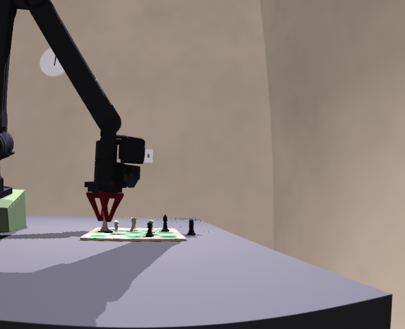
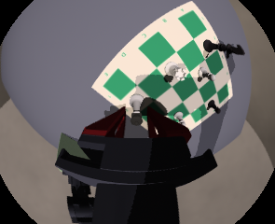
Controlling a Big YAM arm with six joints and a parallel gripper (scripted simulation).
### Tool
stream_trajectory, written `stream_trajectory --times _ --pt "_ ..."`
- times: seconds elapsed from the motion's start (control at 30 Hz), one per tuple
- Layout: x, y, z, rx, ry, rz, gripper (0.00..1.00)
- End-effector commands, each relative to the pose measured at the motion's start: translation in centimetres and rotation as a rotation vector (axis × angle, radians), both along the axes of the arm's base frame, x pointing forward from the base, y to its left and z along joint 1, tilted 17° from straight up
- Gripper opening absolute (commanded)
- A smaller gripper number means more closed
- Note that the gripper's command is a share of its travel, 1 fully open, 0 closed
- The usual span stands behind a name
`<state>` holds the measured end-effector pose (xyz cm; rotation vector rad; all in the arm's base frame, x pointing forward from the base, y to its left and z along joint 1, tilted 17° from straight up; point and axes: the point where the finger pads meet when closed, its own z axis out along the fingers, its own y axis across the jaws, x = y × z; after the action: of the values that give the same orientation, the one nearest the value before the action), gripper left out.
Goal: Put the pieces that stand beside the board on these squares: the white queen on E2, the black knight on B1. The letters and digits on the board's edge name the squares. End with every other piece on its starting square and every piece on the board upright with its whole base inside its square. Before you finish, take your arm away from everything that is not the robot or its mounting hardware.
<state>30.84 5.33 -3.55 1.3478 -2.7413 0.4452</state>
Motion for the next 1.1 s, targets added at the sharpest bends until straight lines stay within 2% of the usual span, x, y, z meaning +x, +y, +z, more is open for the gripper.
stream_trajectory --times 0.0,0.4,0.5,0.57,0.67,0.73,1.07 --pt "0.6 0.1 0.0 0.005 -0.018 0.009 0.41" --pt "0.7 0.2 0.1 0.007 -0.022 0.010 0.41" --pt "1.1 0.8 1.4 0.012 -0.036 0.012 0.41" --pt "2.2 1.5 2.4 0.021 -0.060 0.007 0.41" --pt "2.1 1.8 3.5 0.022 -0.061 0.007 0.41" --pt "2.1 1.8 3.5 0.022 -0.061 0.007 0.41" --pt "1.6 3.4 8.9 0.029 -0.065 0.007 0.41"
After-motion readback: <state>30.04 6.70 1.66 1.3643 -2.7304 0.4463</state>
